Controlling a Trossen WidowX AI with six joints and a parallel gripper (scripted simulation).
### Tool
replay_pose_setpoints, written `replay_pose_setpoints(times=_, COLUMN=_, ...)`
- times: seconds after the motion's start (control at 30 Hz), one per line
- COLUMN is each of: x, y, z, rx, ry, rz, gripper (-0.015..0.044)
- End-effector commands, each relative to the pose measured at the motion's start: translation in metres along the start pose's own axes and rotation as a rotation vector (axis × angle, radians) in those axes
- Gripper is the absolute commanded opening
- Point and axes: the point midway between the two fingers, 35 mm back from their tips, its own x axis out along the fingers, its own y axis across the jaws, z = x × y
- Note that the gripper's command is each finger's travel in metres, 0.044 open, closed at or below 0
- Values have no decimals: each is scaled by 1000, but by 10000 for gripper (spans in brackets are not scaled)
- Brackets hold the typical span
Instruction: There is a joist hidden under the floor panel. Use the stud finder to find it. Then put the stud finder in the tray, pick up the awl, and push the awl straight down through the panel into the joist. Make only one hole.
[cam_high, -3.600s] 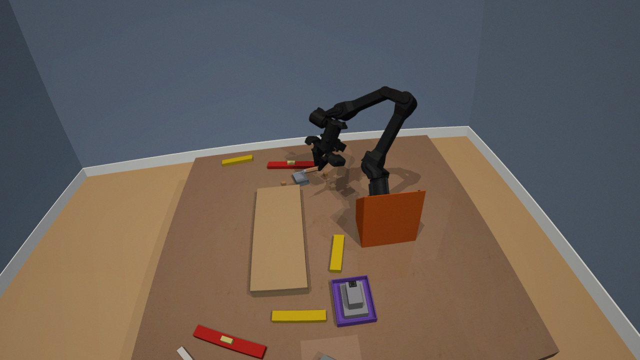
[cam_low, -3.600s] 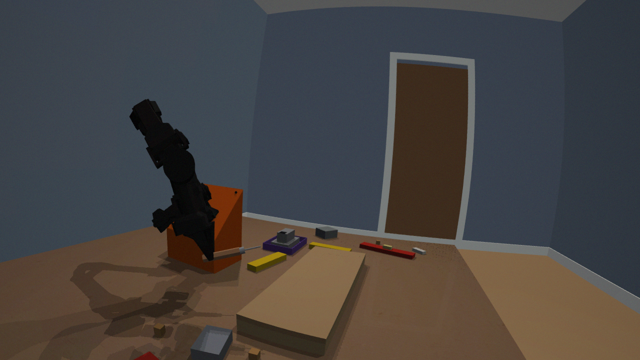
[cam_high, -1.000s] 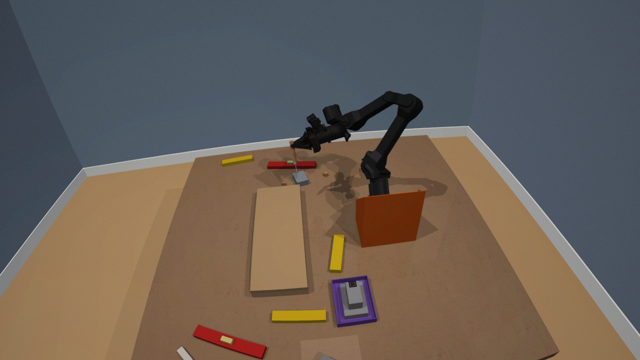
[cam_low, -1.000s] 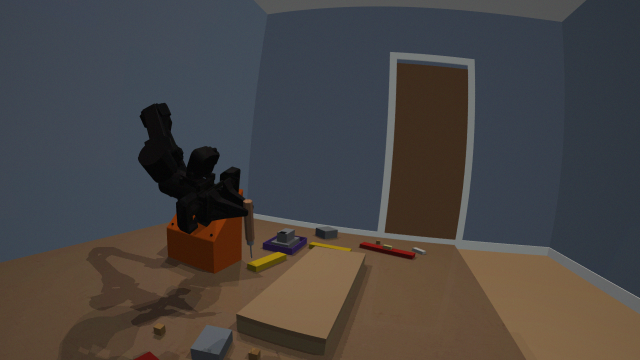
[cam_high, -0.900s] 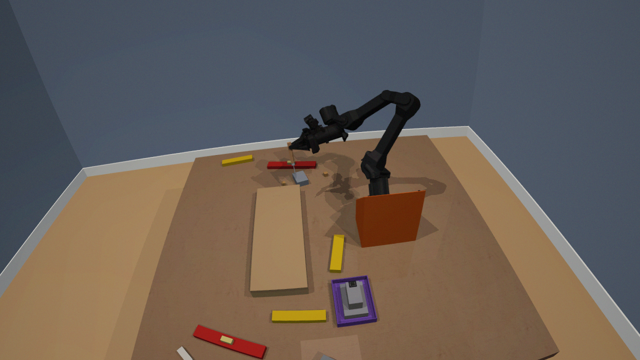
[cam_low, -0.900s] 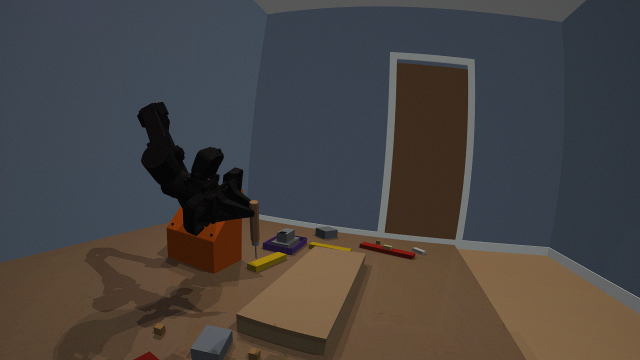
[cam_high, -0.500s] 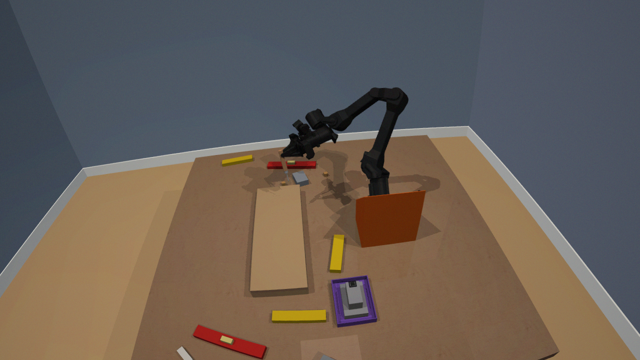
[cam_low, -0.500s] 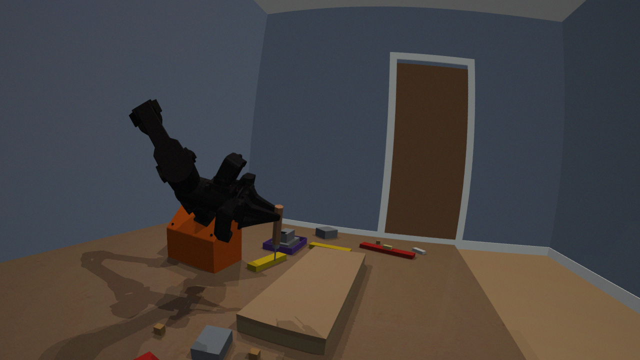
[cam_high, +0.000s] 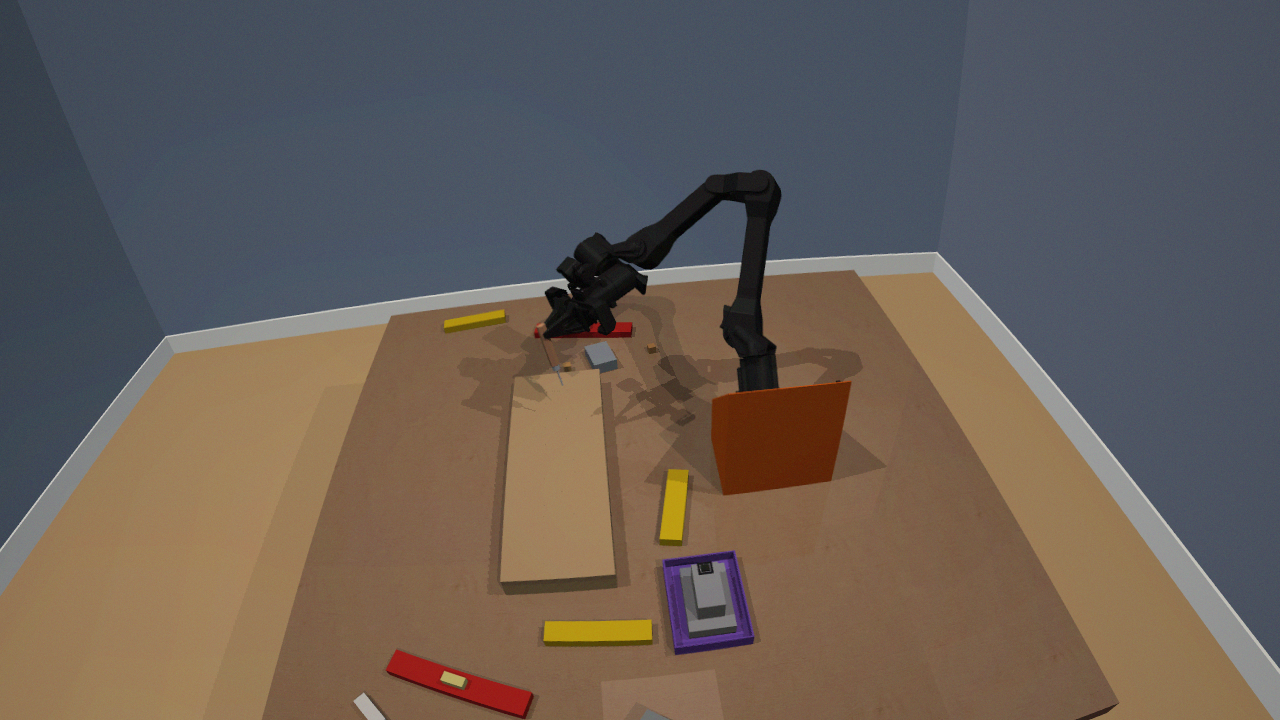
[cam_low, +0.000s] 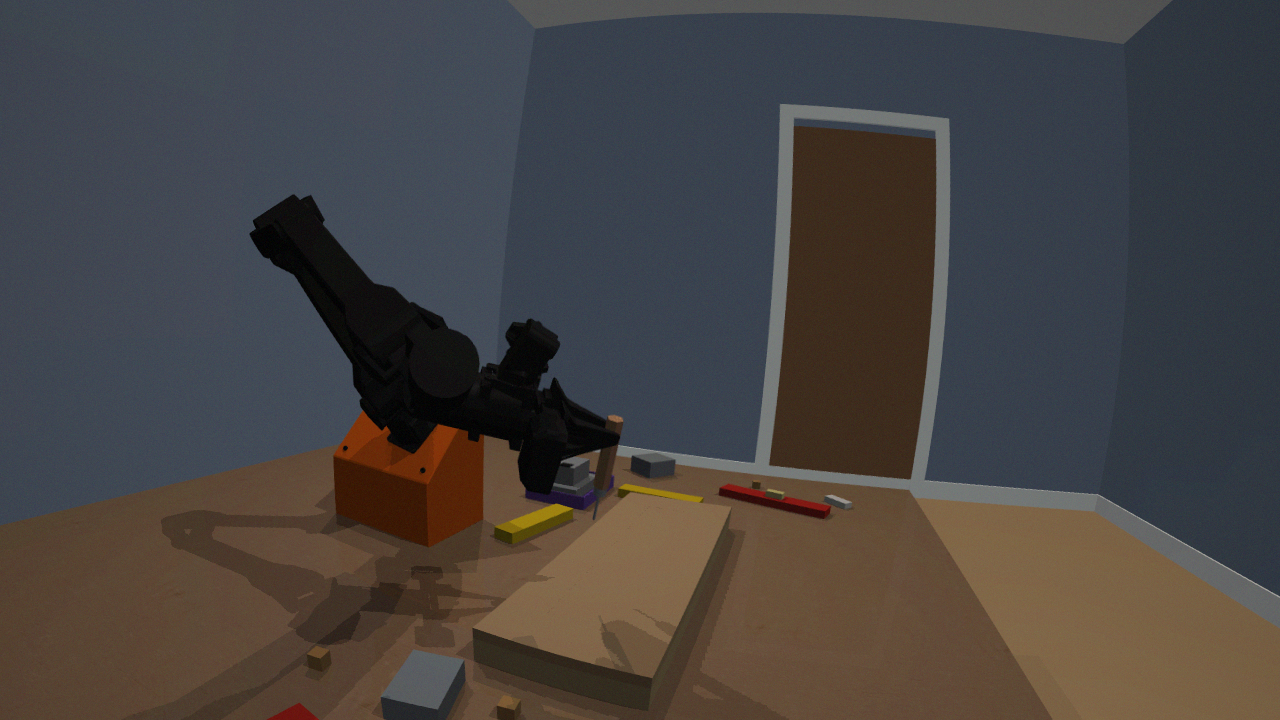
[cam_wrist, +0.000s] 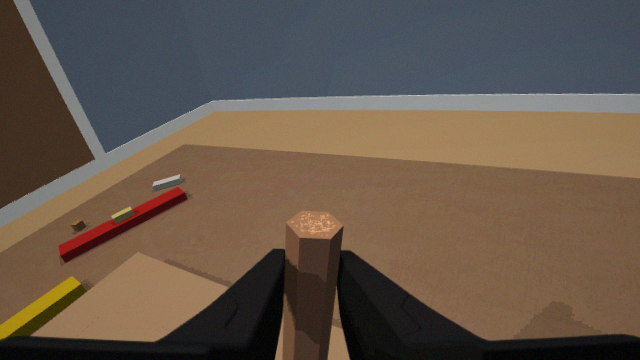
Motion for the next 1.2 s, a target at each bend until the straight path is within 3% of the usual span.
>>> replay_pose_setpoints(times=0.0, x=14, y=7, z=0, rx=-20, ry=10, rz=57, gripper=0)
replay_pose_setpoints(times=1.17, x=140, y=130, z=-19, rx=-296, ry=49, rz=681, gripper=0)
